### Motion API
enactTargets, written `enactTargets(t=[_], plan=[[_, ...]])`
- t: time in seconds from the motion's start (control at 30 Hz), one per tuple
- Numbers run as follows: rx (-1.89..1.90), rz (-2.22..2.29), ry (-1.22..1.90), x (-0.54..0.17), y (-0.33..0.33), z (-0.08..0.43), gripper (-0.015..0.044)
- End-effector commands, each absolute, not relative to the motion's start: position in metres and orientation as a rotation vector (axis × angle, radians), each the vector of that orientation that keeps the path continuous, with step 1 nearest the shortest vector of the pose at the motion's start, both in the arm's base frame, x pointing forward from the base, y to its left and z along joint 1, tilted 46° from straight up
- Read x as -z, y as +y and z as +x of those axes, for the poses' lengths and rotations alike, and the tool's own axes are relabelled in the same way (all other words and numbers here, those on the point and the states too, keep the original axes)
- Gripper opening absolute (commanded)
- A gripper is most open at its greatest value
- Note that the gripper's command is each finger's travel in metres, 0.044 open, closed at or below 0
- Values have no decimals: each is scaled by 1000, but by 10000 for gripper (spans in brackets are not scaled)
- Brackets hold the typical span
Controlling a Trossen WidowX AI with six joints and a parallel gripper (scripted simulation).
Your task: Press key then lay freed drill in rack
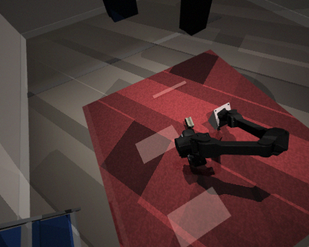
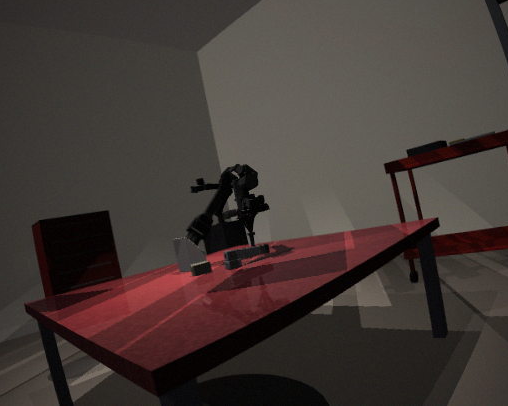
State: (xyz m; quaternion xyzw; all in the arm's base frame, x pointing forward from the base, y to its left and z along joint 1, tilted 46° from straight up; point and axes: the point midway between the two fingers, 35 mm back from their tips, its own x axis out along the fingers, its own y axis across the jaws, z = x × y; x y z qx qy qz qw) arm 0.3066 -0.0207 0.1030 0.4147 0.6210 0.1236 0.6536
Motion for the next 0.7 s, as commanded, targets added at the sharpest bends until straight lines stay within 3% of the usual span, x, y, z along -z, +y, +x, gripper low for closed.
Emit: enactTargets(t=[0.0,0.5,0.67], plan=[[-313,941,1451,-92,-4,304,0],[-313,941,1451,-86,4,306,0],[-308,938,1451,-105,-19,306,131]])
